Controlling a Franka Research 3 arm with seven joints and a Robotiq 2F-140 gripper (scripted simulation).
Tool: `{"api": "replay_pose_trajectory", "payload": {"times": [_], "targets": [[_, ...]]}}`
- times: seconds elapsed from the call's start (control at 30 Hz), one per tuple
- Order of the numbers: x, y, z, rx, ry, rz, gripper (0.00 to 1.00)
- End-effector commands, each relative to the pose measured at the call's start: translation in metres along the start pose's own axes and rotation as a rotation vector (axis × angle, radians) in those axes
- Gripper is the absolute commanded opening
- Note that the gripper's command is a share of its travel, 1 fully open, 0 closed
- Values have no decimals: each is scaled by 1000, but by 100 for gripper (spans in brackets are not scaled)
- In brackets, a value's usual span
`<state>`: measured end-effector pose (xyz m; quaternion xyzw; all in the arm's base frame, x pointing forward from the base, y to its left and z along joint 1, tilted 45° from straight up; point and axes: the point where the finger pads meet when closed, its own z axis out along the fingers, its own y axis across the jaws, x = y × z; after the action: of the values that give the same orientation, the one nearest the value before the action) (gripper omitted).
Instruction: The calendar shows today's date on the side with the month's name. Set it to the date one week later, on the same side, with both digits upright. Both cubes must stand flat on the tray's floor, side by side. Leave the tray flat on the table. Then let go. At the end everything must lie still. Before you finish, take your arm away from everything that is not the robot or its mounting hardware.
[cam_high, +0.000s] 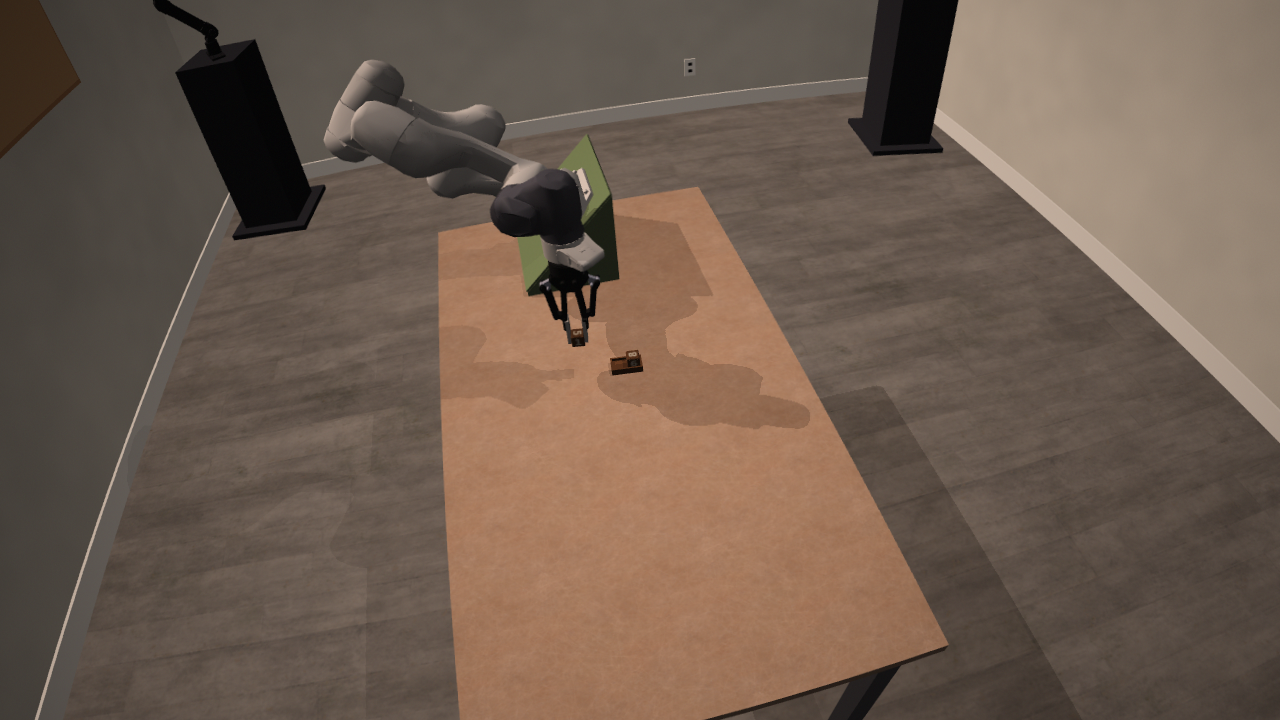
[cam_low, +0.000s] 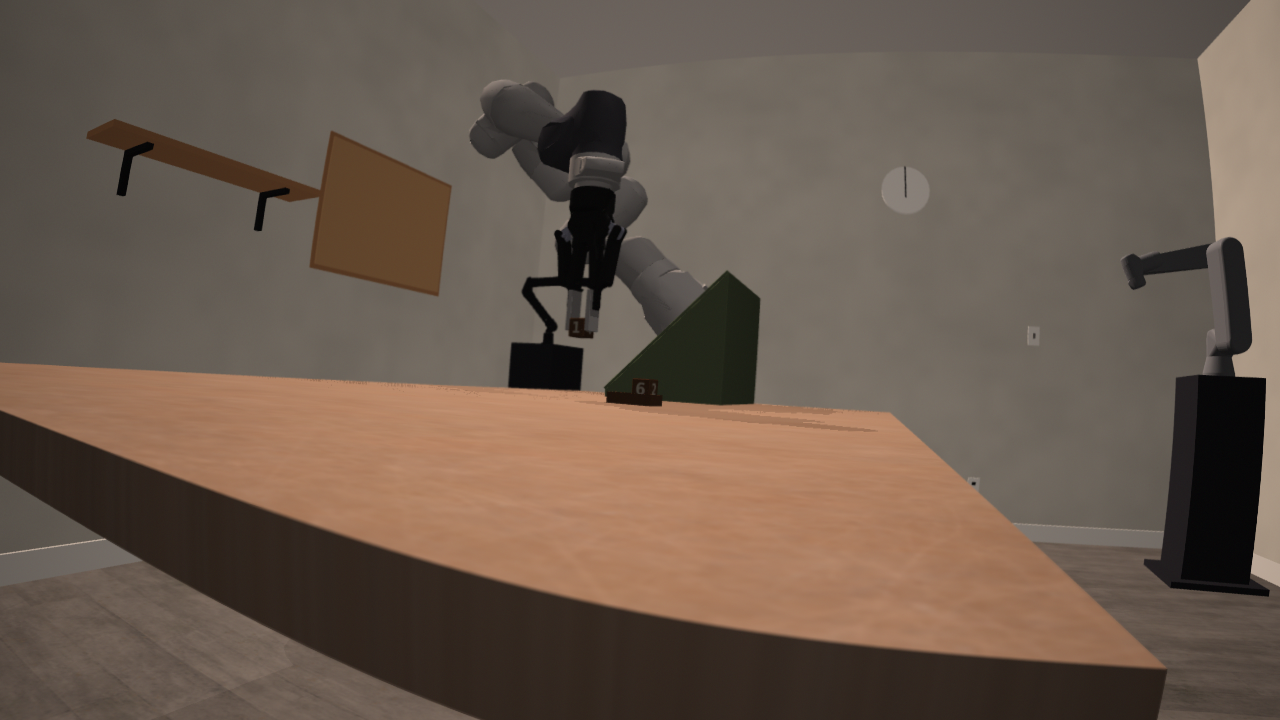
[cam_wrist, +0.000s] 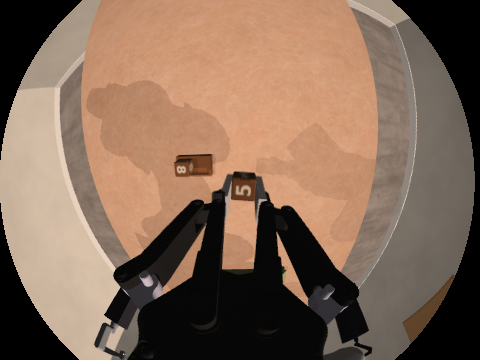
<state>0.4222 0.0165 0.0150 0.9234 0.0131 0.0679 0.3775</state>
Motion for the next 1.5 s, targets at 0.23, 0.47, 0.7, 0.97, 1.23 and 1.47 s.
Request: {"api": "replay_pose_trajectory", "payload": {"times": [0.23,0.47,0.7,0.97,1.23,1.47], "targets": [[-1,1,4,-1,-5,-60,16],[-1,2,27,-1,-5,-61,16],[-1,2,51,-1,-5,-61,16],[0,2,84,-1,-5,-61,16],[0,3,94,-1,-5,-61,16],[0,3,95,-1,-5,-61,16]]}}
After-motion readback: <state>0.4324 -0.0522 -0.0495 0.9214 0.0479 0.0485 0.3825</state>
